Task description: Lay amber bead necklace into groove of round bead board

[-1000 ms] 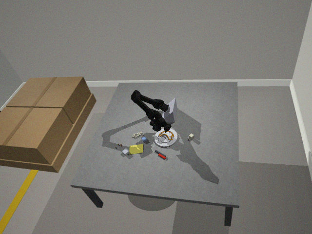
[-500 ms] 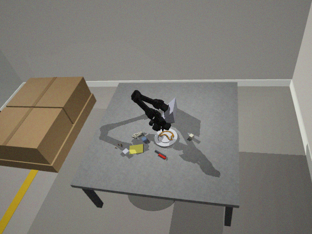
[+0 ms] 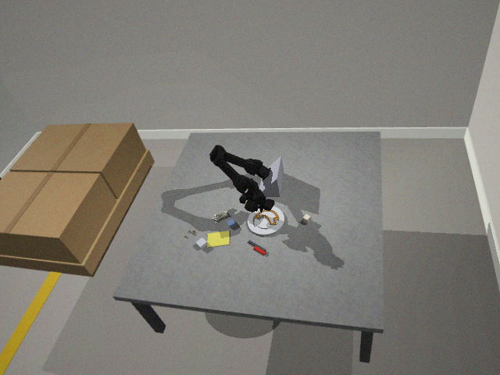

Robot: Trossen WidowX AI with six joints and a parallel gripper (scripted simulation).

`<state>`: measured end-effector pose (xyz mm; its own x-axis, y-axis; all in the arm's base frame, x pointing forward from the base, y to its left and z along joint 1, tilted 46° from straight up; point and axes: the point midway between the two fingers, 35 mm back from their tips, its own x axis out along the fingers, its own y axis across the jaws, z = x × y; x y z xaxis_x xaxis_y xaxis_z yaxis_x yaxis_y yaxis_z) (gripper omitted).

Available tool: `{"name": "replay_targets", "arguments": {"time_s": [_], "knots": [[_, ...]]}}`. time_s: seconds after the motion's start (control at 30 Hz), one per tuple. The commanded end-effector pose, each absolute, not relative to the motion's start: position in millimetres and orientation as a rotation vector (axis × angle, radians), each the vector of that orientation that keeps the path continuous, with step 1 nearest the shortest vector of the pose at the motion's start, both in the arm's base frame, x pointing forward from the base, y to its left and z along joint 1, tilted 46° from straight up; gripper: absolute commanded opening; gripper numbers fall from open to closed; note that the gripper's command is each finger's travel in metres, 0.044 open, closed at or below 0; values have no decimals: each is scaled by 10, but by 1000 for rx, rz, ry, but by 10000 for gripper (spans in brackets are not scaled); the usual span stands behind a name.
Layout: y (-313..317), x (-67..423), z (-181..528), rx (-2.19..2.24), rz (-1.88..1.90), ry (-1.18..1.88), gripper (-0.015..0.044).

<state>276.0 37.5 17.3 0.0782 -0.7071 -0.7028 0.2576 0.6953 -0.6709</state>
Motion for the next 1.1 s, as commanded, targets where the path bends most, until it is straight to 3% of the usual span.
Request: {"name": "replay_targets", "arguments": {"time_s": [0.0,0.37,0.53,1.07], "knots": [[293,2755,116,-434,-759,1308,120],[239,2755,69,-436,-760,1309,120],[265,2760,80,-428,-758,1309,0],[265,2760,80,-428,-758,1309,0]]}}
